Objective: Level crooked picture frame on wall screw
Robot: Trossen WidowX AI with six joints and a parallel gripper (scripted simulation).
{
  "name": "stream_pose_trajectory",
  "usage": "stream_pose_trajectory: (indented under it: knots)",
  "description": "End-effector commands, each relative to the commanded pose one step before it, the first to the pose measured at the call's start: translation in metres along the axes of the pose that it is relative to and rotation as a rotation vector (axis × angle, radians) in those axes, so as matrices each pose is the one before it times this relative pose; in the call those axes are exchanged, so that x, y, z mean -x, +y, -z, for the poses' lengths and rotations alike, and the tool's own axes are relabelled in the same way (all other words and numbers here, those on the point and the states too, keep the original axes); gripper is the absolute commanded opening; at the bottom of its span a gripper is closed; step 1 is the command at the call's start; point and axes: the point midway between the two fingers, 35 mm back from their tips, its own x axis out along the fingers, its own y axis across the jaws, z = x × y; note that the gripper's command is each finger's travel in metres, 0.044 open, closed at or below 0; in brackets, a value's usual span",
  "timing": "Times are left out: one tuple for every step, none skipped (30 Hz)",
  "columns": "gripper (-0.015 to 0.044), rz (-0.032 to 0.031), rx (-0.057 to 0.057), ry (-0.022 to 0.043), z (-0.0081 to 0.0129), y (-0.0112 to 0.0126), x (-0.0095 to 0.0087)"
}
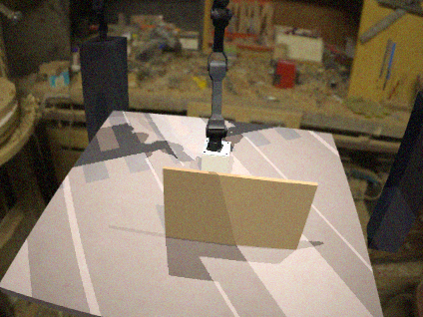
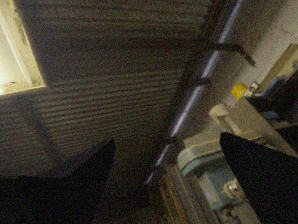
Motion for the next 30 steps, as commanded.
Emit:
stream_pose_trajectory:
  knots:
    - [0.0374, -0.00805, -0.0123, 0.00099, 0.00005, 0.00273, 0.00094]
    - [0.0347, -0.02405, -0.0369, 0.00342, 0.0002, 0.00815, 0.00291]
    - [0.0321, -0.03973, -0.0612, 0.00722, 0.00071, 0.0135, 0.00499]
    - [0.0295, -0.04726, -0.0736, 0.0112, 0.00165, 0.01616, 0.00615]
    - [0.0269, -0.04634, -0.0731, 0.01386, 0.00263, 0.01599, 0.00622]
    - [0.026, -0.04526, -0.0727, 0.01643, 0.00359, 0.01575, 0.00629]
    - [0.026, -0.04403, -0.0722, 0.01891, 0.00454, 0.01546, 0.00636]
    - [0.026, -0.04266, -0.0717, 0.0213, 0.00547, 0.01512, 0.00644]
    - [0.026, -0.03519, -0.0607, 0.01997, 0.00546, 0.01257, 0.0055]
    - [0.026, -0.03322, -0.0588, 0.02102, 0.00596, 0.01195, 0.00542]
    - [0.026, -0.03478, -0.0629, 0.02215, 0.00678, 0.01269, 0.00591]
    - [0.026, -0.03497, -0.0654, 0.02493, 0.0078, 0.01284, 0.00627]
    - [0.026, -0.03369, -0.0654, 0.02686, 0.00859, 0.01244, 0.0064]
    - [0.026, -0.03143, -0.0637, 0.02792, 0.00912, 0.01166, 0.00634]
    - [0.026, -0.02877, -0.061, 0.02834, 0.00944, 0.01071, 0.00618]
    - [0.026, -0.02618, -0.0583, 0.02851, 0.00966, 0.00978, 0.006]
    - [0.026, -0.02368, -0.0556, 0.02842, 0.00978, 0.00886, 0.00582]
    - [0.026, -0.02138, -0.053, 0.0282, 0.00983, 0.00801, 0.00563]
    - [0.026, -0.01929, -0.0508, 0.02795, 0.00986, 0.00722, 0.00548]
    - [0.026, -0.0175, -0.049, 0.02785, 0.00993, 0.00654, 0.00537]
    - [0.026, -0.01538, -0.0456, 0.02821, 0.01014, 0.00586, 0.00525]
    - [0.026, -0.01408, -0.045, 0.02851, 0.01034, 0.00535, 0.00526]
    - [0.026, -0.01284, -0.0446, 0.02888, 0.01058, 0.00486, 0.0053]
    - [0.026, -0.0117, -0.0446, 0.02947, 0.01088, 0.00439, 0.00538]
    - [0.026, -0.01052, -0.0446, 0.03005, 0.01119, 0.00391, 0.00547]
    - [0.026, -0.00937, -0.045, 0.03081, 0.01157, 0.00342, 0.00561]
    - [0.026, -0.00813, -0.0453, 0.03148, 0.01191, 0.00288, 0.00574]
    - [0.026, -0.00684, -0.0457, 0.03216, 0.01226, 0.00231, 0.00589]
    - [0.026, -0.00546, -0.0459, 0.03268, 0.01255, 0.0017, 0.00601]
    - [0.026, -0.00398, -0.0456, 0.03276, 0.01267, 0.00103, 0.00607]
